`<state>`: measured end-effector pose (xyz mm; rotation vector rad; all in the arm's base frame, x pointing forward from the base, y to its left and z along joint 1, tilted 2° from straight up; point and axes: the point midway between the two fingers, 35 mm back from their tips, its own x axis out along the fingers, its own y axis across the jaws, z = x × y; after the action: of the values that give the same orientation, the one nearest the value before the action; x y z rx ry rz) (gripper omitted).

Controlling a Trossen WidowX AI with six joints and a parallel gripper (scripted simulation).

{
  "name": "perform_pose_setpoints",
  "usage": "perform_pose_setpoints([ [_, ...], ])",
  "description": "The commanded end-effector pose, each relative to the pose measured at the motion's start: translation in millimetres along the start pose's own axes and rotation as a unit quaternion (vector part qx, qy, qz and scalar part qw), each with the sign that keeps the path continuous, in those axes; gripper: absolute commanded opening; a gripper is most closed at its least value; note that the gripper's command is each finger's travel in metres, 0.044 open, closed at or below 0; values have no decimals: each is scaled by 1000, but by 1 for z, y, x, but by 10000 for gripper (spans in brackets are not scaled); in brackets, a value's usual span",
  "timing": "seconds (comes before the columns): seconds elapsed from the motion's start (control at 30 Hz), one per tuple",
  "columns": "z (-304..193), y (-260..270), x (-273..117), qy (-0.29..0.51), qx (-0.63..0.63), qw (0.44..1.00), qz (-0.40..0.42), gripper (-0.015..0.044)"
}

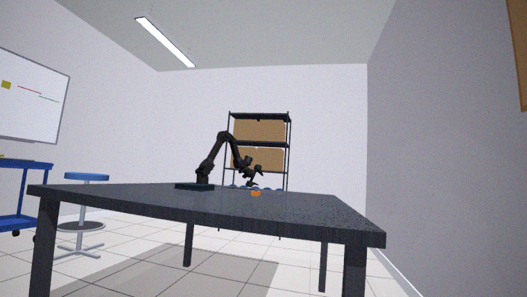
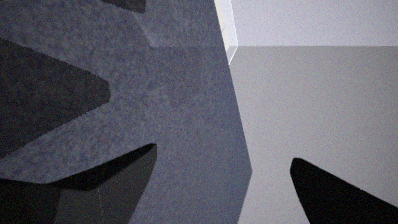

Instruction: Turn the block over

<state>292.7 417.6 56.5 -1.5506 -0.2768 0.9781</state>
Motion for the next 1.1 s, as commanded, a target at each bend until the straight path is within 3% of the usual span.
perform_pose_setpoints([
  [0.0,-3,0,0,3,5,1000,3,426],
  [0.23,-119,8,-4,121,194,969,96,440],
  [0.43,-220,24,-46,245,387,875,154,440],
  [0.73,-320,50,-152,405,629,639,179,440],
  [0.97,-353,66,-253,499,758,389,159,440],
  [1.07,-361,66,-276,518,781,315,149,440],
])
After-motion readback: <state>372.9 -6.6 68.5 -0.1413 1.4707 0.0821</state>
